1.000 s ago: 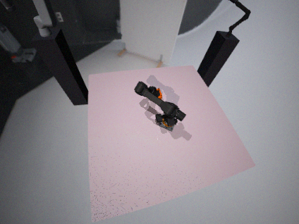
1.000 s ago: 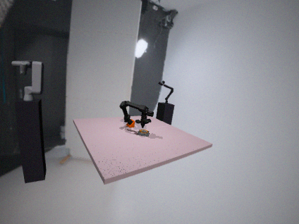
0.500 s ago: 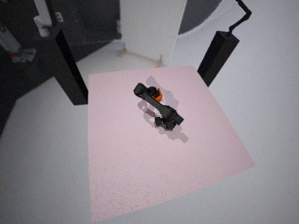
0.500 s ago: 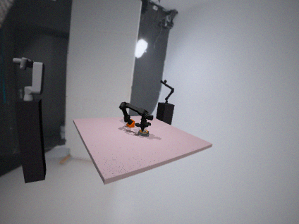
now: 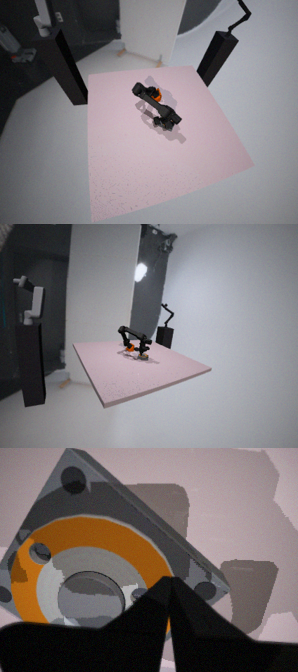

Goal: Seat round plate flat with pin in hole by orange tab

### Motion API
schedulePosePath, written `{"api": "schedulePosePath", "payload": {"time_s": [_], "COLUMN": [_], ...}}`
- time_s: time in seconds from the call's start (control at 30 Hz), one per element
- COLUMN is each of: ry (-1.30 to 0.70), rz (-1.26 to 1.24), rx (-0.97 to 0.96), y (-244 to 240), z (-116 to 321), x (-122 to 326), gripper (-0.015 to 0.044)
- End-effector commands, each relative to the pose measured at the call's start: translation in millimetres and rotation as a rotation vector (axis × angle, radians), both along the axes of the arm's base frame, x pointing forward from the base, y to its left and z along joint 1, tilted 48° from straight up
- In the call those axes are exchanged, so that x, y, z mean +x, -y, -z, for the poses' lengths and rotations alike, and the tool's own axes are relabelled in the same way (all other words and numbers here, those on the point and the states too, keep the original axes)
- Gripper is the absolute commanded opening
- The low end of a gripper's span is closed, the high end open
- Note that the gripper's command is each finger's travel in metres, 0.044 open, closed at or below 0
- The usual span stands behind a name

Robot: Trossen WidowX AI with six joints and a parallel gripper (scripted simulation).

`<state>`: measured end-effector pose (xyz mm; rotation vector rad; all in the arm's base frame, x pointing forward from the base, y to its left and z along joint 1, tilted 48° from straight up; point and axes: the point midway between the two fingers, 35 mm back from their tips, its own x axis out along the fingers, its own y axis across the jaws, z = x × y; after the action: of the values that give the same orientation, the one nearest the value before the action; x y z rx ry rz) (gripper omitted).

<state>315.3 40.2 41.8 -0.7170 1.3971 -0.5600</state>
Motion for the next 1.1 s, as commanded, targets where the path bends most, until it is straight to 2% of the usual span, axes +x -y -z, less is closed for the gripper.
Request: {"api": "schedulePosePath", "payload": {"time_s": [0.0,1.07], "ry": [-0.009,-0.011], "rz": [-0.004,-0.004], "rx": [-0.007,-0.007], "y": [4.1,7.9], "z": [-0.3,0.4], "x": [-7.2,-31.9], "gripper": [0.0000,0.0000]}}
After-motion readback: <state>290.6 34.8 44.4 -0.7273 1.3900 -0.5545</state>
